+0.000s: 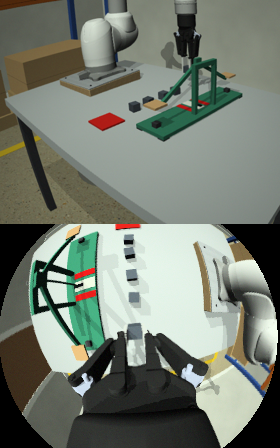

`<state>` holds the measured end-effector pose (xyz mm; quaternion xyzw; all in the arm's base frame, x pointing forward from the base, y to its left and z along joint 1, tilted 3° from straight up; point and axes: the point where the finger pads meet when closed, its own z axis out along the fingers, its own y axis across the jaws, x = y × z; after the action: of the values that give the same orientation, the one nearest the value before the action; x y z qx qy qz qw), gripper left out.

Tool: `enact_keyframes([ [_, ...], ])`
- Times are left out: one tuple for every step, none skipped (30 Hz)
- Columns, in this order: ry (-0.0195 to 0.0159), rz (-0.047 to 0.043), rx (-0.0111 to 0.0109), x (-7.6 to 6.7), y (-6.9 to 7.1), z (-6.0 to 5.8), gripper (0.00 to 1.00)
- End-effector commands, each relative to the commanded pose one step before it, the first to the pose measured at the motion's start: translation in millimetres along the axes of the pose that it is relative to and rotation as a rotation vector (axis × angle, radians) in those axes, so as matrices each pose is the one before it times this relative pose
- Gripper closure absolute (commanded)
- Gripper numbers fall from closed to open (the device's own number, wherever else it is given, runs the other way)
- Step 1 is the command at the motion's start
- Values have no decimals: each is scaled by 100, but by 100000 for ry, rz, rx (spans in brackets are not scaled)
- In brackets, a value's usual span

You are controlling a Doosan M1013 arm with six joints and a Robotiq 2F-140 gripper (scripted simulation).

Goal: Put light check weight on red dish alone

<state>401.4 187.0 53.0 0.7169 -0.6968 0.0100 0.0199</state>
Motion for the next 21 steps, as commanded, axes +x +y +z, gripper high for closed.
enact_keyframes([
  [-8,238,-11,-432,26,-745,76],
  [0,0,0,-247,15,-422,76],
  [0,0,0,-274,17,-469,76],
  [0,0,0,-297,19,-509,76],
  [0,0,0,0,0,0,76],
  [0,0,0,0,0,0,76],
  [0,0,0,-316,19,-541,76],
  [0,0,0,-330,20,-564,76],
  [0,0,0,-338,21,-578,76],
  [0,0,0,-340,21,-581,76],
  [0,0,0,-336,21,-575,76],
  [0,0,0,-326,20,-558,76],
  [0,0,0,-310,19,-531,76],
  [0,0,0,-289,18,-494,76],
  [0,0,0,-263,16,-450,76],
  [0,0,0,-233,14,-398,76],
  [0,0,0,-199,13,-341,76],
  [0,0,0,-164,10,-280,76],
  [0,0,0,-128,8,-219,76],
  [0,0,0,-93,5,-159,76],
  [0,0,0,-61,4,-104,76],
])
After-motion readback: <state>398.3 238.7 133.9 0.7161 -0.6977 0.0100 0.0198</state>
